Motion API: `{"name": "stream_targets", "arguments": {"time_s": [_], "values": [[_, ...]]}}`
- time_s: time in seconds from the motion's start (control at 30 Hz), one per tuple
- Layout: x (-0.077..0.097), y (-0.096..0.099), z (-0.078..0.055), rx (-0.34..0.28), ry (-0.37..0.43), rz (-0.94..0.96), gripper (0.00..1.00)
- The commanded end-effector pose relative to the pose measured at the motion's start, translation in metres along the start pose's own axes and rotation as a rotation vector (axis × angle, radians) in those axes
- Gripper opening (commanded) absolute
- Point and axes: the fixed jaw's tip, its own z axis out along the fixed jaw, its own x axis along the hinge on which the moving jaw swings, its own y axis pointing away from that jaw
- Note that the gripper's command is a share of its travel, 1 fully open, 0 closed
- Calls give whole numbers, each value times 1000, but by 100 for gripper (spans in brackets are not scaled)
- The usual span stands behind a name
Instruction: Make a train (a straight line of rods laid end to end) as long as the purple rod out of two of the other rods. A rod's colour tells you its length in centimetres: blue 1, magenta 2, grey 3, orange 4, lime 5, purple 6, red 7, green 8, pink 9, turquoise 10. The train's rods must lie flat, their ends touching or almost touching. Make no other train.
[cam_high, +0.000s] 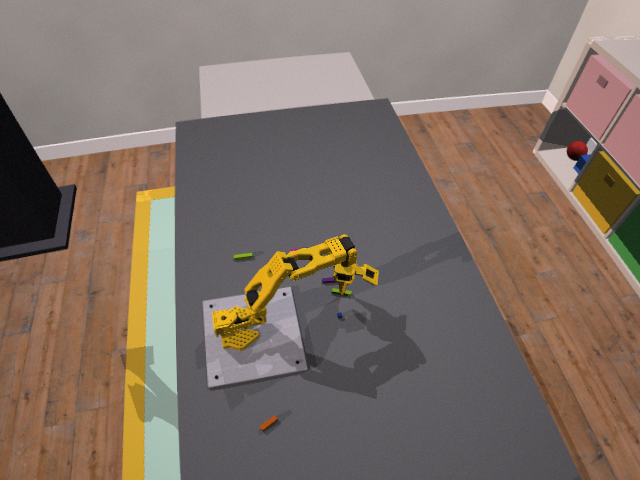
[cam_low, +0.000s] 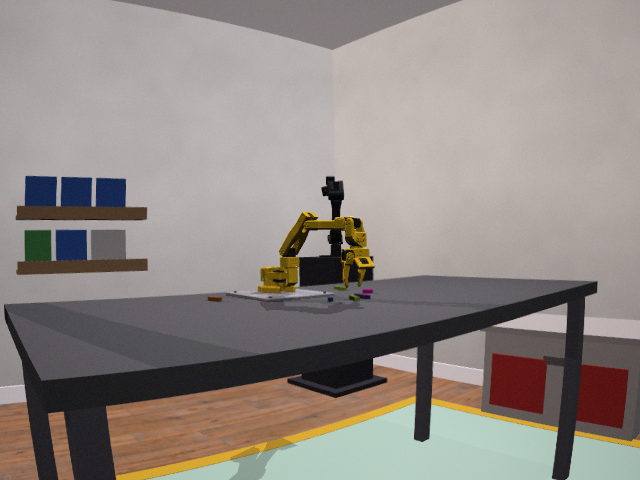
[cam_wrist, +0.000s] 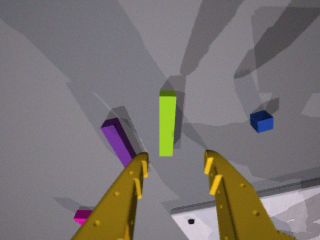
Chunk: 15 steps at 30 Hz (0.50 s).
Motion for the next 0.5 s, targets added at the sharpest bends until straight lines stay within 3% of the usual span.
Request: {"name": "stream_targets", "arguments": {"time_s": [0.0, 0.47], "values": [[3, 0, 13, 15, 23, 2, 19], [5, -1, 32, 19, 29, 2, 19]]}}
